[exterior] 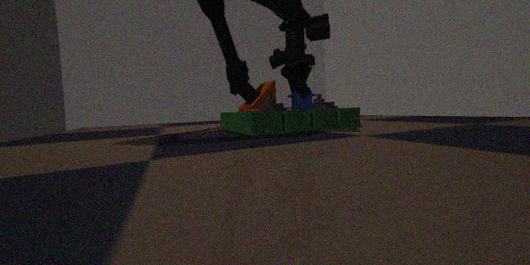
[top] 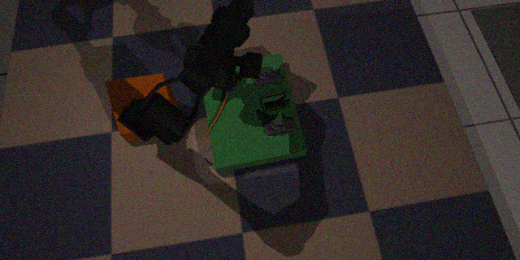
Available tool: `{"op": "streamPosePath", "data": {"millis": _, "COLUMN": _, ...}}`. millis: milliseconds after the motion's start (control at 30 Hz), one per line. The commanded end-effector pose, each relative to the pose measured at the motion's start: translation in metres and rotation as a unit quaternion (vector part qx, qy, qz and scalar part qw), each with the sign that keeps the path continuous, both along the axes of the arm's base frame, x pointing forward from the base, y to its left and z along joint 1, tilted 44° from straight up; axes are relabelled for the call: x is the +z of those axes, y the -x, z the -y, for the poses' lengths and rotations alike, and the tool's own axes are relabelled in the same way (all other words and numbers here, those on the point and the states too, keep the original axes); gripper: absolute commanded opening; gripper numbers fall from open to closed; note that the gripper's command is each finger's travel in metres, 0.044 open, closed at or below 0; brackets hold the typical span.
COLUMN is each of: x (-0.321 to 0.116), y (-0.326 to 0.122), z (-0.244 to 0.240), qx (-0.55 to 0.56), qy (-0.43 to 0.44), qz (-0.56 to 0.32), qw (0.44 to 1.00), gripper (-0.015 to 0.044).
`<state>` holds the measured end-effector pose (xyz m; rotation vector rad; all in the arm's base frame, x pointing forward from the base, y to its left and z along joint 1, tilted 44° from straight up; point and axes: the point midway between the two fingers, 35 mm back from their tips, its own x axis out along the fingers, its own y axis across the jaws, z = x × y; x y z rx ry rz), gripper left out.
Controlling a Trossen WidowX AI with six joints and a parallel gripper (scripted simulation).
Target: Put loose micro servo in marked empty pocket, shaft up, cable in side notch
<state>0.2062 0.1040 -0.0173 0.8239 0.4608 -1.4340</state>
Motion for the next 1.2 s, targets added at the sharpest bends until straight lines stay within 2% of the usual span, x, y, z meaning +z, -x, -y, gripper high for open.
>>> {"op": "streamPosePath", "data": {"millis": 0, "x": -0.001, "y": -0.001, "z": 0.001, "qx": 0.003, "qy": 0.002, "qz": 0.000, "qw": 1.000, "gripper": 0.0230}}
{"op": "streamPosePath", "data": {"millis": 167, "x": -0.001, "y": -0.001, "z": 0.001, "qx": 0.003, "qy": 0.002, "qz": 0.000, "qw": 1.000, "gripper": 0.0099}}
{"op": "streamPosePath", "data": {"millis": 333, "x": -0.001, "y": -0.001, "z": 0.001, "qx": 0.003, "qy": 0.002, "qz": 0.000, "qw": 1.000, "gripper": 0.0065}}
{"op": "streamPosePath", "data": {"millis": 433, "x": 0.003, "y": 0.000, "z": -0.003, "qx": 0.003, "qy": 0.001, "qz": 0.000, "qw": 1.000, "gripper": 0.0000}}
{"op": "streamPosePath", "data": {"millis": 633, "x": 0.022, "y": 0.006, "z": -0.016, "qx": 0.003, "qy": 0.001, "qz": 0.000, "qw": 1.000, "gripper": 0.0000}}
{"op": "streamPosePath", "data": {"millis": 1167, "x": 0.024, "y": -0.006, "z": -0.018, "qx": 0.003, "qy": 0.001, "qz": 0.000, "qw": 1.000, "gripper": 0.0000}}
